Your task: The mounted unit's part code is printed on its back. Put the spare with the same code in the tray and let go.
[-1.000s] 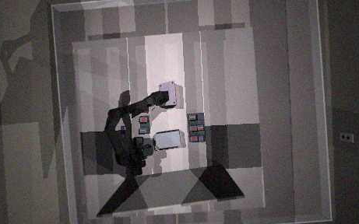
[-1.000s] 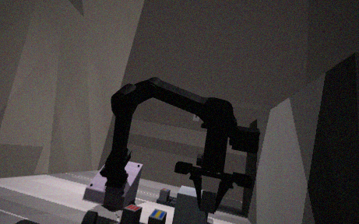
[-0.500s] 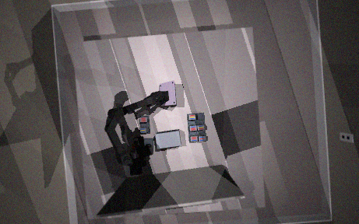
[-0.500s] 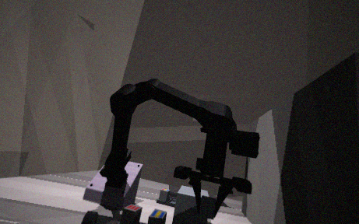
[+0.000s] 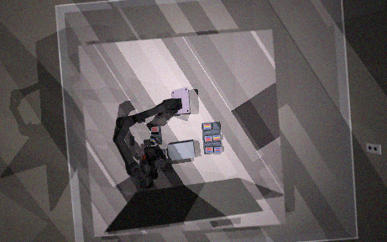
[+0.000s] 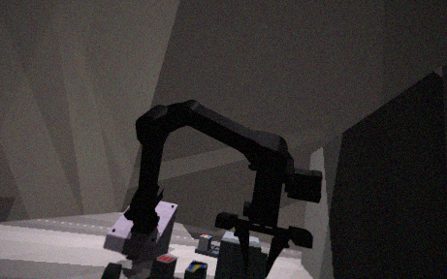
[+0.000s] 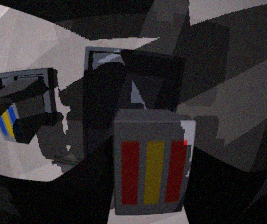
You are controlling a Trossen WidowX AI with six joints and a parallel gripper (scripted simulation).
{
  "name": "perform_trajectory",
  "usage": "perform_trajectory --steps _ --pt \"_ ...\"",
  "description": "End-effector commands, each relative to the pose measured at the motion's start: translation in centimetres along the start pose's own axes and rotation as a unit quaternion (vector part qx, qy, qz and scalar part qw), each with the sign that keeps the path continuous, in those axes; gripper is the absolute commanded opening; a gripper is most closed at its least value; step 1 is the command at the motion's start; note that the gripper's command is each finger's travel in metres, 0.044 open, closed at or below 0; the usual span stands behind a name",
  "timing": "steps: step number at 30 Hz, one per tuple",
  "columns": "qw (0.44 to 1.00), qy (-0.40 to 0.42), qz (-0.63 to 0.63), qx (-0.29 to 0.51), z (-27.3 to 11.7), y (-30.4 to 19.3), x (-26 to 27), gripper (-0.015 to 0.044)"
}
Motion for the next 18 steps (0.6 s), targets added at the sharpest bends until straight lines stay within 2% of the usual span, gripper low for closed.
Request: perform_trajectory --steps 1,18 --pt "1.000 -0.002 0.000 0.003 0.2 -0.2 0.1 0.0000" --pt "1.000 -0.002 0.001 0.003 1.5 -0.2 0.2 0.0000"
Point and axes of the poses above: the point midway between the two fingers, 35 mm back from their tips, its own z axis out along the fingers, its own x axis across the jaws, y = z × x, the point moved 4 cm from there along -z, back along the fingers, and after that the axes turned 8 degrees about -z, right-handed, at the moved point
